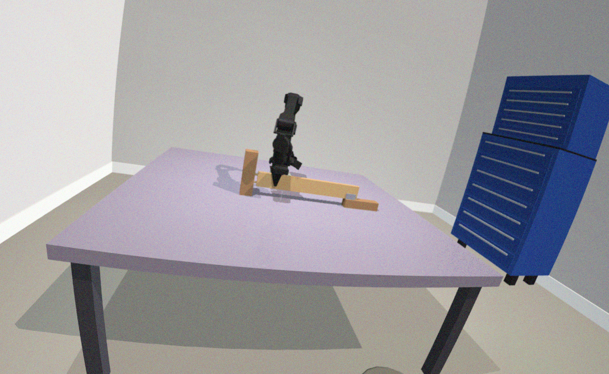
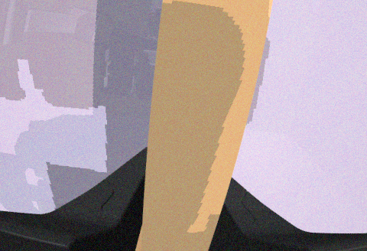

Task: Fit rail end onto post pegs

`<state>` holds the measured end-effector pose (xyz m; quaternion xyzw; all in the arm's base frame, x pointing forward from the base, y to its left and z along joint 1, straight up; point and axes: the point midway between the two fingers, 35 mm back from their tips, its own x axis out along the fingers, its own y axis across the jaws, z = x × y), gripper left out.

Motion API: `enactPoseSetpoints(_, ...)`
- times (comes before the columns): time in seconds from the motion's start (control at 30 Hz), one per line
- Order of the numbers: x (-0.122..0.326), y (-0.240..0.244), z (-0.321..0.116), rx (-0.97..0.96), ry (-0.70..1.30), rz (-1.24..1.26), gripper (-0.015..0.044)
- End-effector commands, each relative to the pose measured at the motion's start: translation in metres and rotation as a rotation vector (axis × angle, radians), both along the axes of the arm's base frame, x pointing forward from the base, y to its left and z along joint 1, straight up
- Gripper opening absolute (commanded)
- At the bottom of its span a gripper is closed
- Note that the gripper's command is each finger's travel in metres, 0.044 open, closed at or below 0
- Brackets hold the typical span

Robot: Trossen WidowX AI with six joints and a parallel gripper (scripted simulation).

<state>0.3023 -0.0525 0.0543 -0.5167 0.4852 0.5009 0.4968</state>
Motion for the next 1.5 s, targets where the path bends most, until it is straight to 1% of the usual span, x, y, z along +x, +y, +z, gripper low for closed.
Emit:
enactPoseSetpoints(0.0, 0.0005, -0.0010, 0.0004, 0.000, -0.002, 0.000, 0.0000)
enactPoseSetpoints(1.47, 0.0002, 0.0030, 0.0003, 0.000, -0.002, 0.000, 0.0000)
